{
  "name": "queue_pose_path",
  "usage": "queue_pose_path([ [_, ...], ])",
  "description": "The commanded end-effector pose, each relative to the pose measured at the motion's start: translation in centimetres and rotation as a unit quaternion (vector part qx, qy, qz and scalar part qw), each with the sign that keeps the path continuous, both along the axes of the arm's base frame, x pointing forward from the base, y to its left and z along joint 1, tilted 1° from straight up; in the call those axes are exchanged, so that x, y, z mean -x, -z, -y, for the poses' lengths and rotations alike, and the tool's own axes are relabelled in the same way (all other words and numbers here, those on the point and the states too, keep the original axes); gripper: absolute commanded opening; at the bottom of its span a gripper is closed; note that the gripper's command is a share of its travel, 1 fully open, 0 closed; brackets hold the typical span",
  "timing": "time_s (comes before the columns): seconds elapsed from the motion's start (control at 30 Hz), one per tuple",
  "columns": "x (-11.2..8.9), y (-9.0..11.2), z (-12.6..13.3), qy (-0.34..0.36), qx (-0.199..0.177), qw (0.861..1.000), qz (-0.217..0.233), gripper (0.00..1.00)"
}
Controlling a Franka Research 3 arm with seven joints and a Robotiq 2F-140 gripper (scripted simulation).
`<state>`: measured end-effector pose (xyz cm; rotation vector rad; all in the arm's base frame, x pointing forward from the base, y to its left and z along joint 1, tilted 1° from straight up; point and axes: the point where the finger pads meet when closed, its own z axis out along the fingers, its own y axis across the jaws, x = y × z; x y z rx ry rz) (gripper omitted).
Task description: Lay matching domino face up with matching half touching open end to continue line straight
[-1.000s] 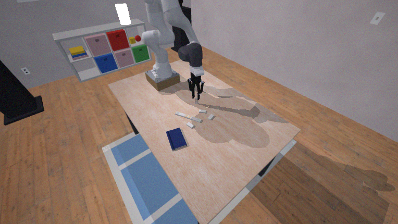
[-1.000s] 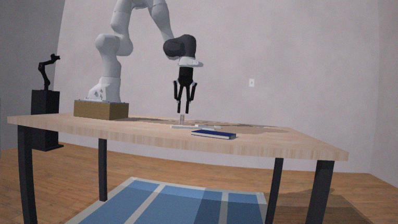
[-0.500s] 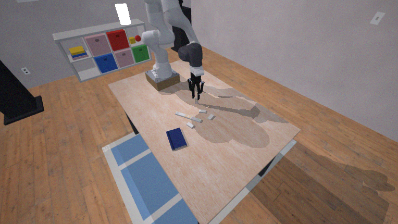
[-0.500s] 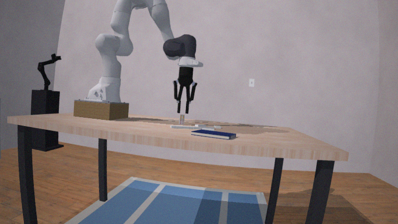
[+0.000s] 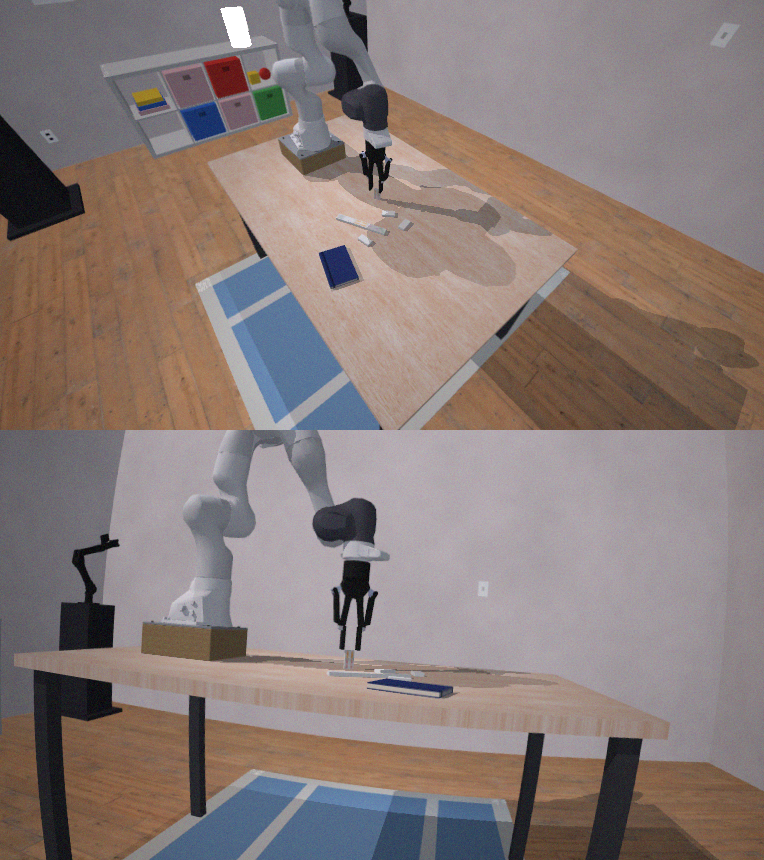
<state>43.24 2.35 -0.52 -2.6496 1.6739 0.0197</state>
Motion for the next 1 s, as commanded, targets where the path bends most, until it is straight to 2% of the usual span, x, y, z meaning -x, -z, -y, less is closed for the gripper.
queue_pose_path([
  [0.0, -0.2, 0.5, 0.0, 0.003, 0.001, 1.000, 0.003, 0.33],
  [0.43, -0.2, 2.0, 0.0, 0.003, 0.001, 1.000, 0.003, 0.33],
  [0.97, -0.2, 2.1, 0.0, 0.003, 0.001, 1.000, 0.003, 0.33],
])
